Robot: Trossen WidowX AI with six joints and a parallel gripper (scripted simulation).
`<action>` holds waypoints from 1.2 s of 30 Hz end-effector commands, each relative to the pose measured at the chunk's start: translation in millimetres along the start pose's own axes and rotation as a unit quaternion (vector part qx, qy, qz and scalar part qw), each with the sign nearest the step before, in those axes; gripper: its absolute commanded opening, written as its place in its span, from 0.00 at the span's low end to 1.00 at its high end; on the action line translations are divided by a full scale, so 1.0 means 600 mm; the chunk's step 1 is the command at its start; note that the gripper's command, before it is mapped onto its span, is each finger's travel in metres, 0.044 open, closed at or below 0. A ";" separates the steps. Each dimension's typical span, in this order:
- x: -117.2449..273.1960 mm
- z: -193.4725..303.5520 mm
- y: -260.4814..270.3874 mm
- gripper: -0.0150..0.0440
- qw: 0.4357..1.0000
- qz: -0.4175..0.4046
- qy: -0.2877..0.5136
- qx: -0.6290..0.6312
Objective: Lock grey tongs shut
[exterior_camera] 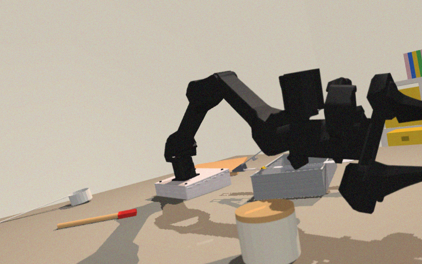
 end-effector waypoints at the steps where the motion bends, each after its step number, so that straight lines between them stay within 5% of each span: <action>1: 0.000 0.000 0.000 0.98 1.000 0.000 0.000 0.000; 10: 0.004 0.016 0.088 0.58 0.997 -0.002 0.045 -0.067; 23: 0.107 0.053 0.379 0.00 0.909 0.051 0.192 -0.367; 30: 0.208 0.079 0.498 0.00 0.826 0.120 0.256 -0.488; 36: 0.268 0.115 0.502 0.00 0.761 0.224 0.270 -0.545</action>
Point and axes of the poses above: the point midway between the two fingers, 35 mm back from their tips, its own x axis back along the fingers, its own y axis across the jaws, z = x × y, the point moved 4 cm from there along x, back along the fingers, and after that the axes turned 10 degrees about x, right-handed, at the moved point
